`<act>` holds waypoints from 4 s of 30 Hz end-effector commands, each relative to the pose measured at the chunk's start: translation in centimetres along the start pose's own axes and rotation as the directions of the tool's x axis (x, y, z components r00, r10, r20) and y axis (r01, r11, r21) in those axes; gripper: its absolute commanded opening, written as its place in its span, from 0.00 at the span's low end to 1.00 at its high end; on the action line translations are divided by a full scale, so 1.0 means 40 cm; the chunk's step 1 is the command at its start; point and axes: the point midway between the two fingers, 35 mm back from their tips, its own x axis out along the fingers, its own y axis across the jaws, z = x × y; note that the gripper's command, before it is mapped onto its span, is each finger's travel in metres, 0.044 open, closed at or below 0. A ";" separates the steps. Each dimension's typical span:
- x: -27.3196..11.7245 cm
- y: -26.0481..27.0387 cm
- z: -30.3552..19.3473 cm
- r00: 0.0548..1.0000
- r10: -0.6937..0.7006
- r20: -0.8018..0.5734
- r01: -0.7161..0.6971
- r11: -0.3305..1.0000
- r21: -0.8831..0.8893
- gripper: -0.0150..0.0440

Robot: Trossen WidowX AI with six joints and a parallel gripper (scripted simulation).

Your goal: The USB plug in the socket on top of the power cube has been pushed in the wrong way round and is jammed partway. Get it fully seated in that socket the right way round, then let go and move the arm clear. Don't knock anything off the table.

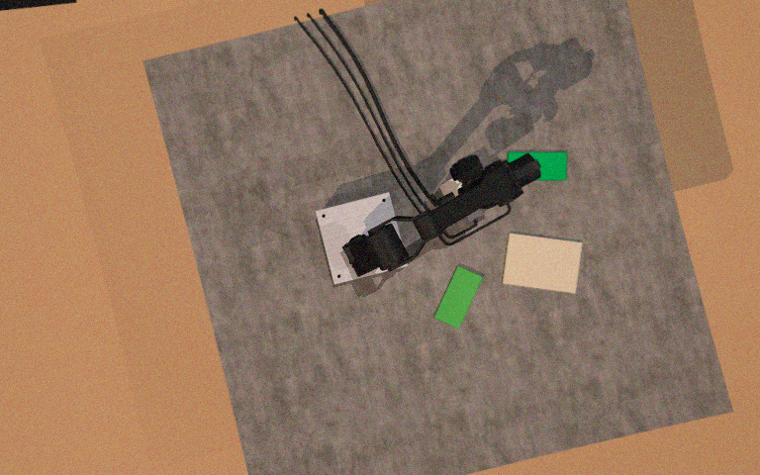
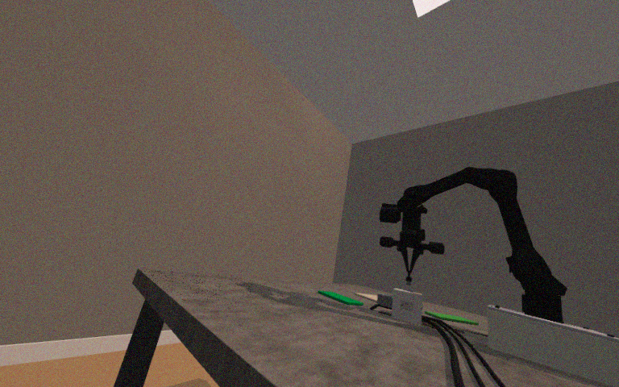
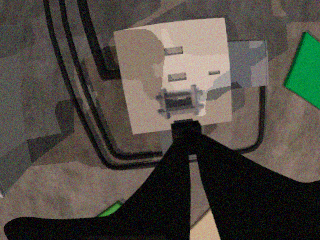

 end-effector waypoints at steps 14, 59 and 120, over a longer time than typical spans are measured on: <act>0.007 -0.001 0.003 1.000 0.000 0.015 0.000 1.000 -0.007 0.25; 0.021 -0.001 0.009 0.999 0.000 0.045 0.001 1.000 -0.012 0.25; 0.039 -0.001 0.010 0.998 0.000 0.055 0.001 1.000 -0.014 0.25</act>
